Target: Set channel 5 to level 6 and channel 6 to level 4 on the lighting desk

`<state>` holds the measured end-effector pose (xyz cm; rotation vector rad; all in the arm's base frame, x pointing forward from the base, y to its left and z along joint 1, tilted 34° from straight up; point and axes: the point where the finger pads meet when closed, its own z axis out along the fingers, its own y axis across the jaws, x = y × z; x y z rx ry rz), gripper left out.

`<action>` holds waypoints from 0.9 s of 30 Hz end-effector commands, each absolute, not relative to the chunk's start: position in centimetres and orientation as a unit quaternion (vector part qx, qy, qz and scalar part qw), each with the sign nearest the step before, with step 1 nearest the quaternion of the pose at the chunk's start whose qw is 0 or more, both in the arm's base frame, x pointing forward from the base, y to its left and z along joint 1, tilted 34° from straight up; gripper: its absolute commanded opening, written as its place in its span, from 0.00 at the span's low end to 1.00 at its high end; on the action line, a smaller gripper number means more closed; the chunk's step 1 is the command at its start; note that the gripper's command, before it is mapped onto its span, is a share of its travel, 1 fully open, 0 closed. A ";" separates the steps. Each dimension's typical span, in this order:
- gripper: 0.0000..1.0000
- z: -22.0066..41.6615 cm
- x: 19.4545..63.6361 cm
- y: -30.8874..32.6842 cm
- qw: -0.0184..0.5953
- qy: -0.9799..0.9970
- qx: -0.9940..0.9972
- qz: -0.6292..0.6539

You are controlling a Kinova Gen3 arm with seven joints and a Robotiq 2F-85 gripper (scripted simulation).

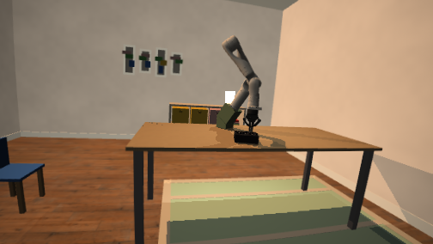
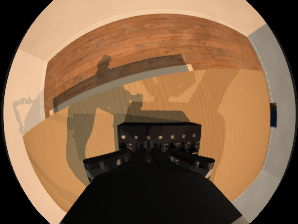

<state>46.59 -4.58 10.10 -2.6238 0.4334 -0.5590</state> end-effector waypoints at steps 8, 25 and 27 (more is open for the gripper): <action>0.00 9.7 46.8 -4.4 0.210 0.156 -0.944 -0.201; 0.00 9.2 47.1 -4.2 0.210 0.156 -0.944 -0.201; 0.00 9.2 47.1 -4.2 0.210 0.156 -0.944 -0.201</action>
